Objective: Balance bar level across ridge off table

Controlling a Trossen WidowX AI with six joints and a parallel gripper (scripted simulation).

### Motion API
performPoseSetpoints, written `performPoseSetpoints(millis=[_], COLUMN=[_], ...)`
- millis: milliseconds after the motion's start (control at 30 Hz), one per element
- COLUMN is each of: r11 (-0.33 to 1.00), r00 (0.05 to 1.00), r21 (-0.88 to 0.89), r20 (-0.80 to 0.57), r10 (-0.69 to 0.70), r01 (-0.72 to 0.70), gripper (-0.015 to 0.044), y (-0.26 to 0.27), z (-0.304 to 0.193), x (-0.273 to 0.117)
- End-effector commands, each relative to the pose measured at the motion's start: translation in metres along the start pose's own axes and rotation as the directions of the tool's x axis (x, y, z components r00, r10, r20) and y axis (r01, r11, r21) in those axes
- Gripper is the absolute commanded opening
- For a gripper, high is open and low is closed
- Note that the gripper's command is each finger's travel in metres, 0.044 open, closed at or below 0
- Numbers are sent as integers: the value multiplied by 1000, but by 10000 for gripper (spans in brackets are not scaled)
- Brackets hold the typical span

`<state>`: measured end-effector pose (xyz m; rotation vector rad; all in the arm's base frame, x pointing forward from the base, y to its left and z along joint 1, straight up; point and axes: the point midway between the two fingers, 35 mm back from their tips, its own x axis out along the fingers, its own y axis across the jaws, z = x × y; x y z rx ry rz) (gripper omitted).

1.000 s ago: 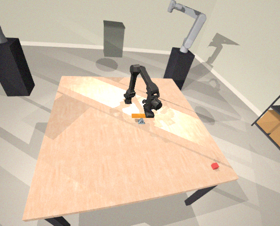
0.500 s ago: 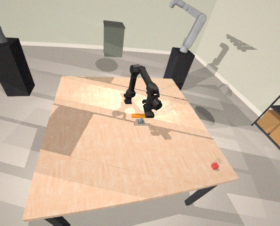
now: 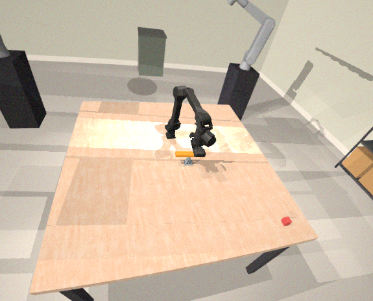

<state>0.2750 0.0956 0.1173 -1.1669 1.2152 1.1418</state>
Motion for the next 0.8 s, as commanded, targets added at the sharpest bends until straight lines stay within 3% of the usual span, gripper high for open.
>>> performPoseSetpoints(millis=[0,400,600,767], r11=[1000,1000,1000,1000], r00=[1000,1000,1000,1000], r21=[0,0,0,0], r20=[0,0,0,0], r10=[0,0,0,0], r01=[0,0,0,0], gripper=[0,0,158,167], y=[0,0,0,0], z=[0,0,0,0], x=[0,0,0,0])
